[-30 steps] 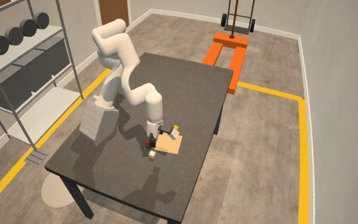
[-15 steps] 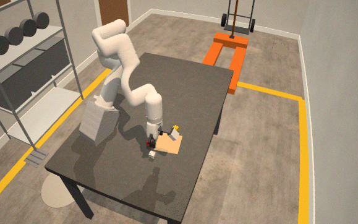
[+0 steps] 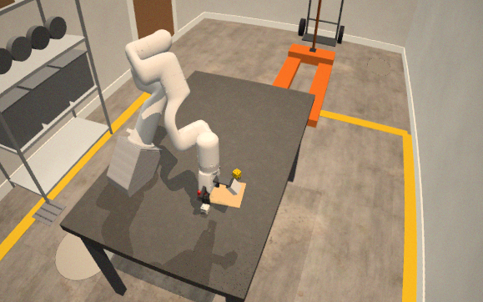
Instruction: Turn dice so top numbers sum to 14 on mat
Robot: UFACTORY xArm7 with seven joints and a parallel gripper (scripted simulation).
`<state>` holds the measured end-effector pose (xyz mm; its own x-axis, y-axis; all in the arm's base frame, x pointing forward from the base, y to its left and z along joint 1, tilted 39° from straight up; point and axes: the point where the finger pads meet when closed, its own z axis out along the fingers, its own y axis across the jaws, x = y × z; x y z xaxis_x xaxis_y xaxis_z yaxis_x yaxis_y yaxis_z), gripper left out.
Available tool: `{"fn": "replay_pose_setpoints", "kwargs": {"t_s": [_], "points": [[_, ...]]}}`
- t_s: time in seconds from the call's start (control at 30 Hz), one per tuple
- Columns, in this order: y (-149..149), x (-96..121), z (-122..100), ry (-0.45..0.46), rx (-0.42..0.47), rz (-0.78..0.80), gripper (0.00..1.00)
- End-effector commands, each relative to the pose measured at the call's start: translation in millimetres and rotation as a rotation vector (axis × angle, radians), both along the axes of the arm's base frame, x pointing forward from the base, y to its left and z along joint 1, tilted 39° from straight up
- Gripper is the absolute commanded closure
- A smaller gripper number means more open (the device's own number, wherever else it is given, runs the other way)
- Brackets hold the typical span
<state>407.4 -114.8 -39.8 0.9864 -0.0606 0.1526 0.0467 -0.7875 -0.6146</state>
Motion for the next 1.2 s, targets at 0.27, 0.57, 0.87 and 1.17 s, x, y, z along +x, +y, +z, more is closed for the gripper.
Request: {"fn": "replay_pose_setpoints", "kwargs": {"t_s": [0.27, 0.57, 0.87, 1.17], "points": [[36, 14, -52, -0.002, -0.003, -0.003, 0.0], [38, 14, -54, -0.002, -0.003, -0.003, 0.0], [38, 14, -54, -0.002, -0.003, -0.003, 0.0], [38, 14, -54, -0.002, -0.003, -0.003, 0.0]]}}
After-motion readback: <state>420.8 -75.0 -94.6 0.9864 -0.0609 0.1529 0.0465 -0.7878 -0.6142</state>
